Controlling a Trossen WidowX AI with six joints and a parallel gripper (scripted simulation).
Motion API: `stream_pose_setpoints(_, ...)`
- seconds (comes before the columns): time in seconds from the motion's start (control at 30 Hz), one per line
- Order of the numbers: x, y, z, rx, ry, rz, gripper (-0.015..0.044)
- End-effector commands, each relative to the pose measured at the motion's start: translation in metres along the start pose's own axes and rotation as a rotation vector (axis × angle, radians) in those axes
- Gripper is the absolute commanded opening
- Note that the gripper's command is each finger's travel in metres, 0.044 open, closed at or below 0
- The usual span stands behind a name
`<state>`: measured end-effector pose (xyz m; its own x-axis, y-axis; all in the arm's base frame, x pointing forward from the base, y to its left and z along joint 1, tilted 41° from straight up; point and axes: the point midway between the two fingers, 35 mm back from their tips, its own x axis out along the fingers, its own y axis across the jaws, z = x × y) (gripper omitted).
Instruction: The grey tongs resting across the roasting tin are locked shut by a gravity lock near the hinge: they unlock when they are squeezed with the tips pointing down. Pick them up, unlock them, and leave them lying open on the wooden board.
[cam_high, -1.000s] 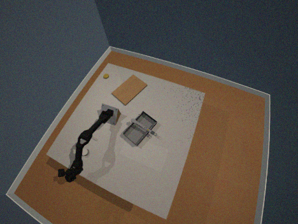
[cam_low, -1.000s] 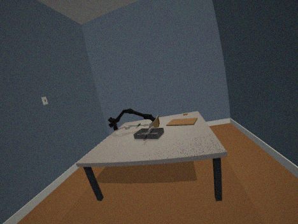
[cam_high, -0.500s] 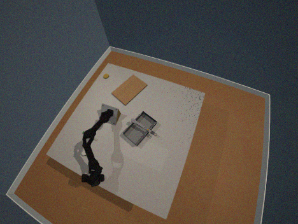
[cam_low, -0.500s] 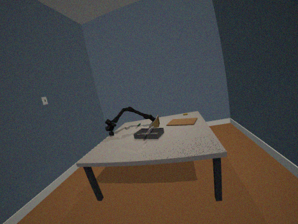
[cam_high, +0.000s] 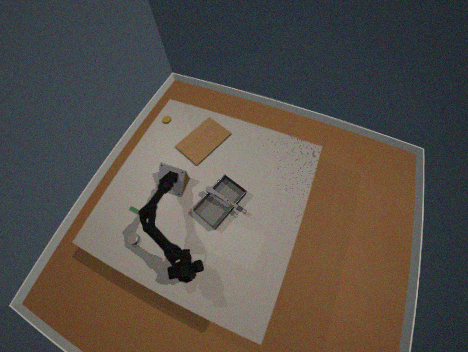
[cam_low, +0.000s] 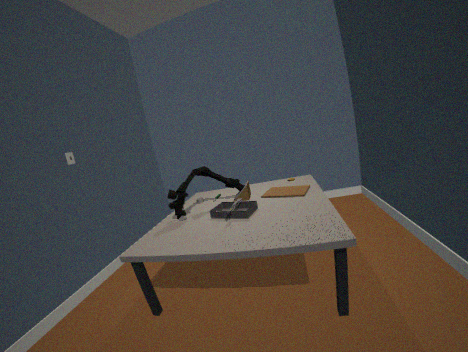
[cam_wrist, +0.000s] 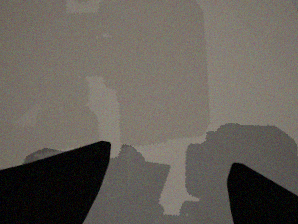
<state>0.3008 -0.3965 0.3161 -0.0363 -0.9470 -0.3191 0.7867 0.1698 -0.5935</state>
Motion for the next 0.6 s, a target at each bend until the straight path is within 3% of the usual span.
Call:
stream_pose_setpoints(0.0,-0.019,0.061,-0.016,-0.078,0.043,0.078,0.0260)
stream_pose_setpoints(0.27,-0.096,0.178,-0.060,-0.266,0.100,0.216,0.0260)
stream_pose_setpoints(0.57,-0.214,0.271,-0.139,-0.520,0.077,0.278,0.0260)
